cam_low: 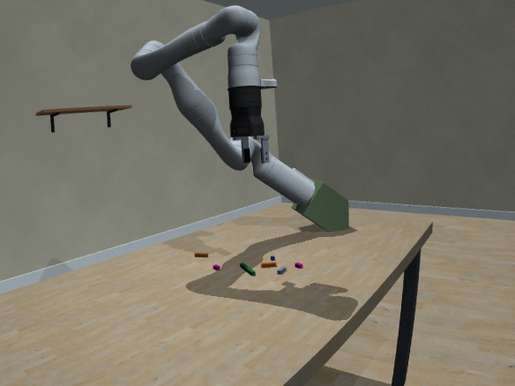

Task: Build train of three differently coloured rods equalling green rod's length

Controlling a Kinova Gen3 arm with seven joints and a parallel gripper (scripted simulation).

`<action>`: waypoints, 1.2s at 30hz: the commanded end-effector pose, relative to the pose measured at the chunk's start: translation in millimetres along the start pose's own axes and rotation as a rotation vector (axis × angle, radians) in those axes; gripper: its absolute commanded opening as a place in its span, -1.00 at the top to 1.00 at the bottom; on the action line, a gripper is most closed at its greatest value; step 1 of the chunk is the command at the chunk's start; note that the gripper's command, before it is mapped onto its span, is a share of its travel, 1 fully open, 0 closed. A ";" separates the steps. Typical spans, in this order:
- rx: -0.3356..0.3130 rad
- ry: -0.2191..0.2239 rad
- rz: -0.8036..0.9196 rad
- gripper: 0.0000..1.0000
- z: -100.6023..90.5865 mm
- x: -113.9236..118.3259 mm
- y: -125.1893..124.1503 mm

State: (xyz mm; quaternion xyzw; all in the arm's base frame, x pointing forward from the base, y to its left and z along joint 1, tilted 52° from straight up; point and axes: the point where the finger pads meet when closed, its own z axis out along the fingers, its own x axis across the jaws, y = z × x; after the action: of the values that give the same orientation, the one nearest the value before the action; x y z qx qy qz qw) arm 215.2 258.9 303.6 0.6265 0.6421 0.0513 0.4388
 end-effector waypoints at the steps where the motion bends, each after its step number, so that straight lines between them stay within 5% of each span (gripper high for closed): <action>1: -0.001 0.001 0.000 -1.00 -0.5 0.3 -0.1; 36: 0.005 0.002 -0.116 -1.00 -1.2 -9.2 -3.2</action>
State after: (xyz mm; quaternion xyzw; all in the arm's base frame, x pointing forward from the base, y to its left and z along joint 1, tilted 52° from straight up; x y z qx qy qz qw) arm 211.1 252.2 305.7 0.5928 0.6742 0.0265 0.4397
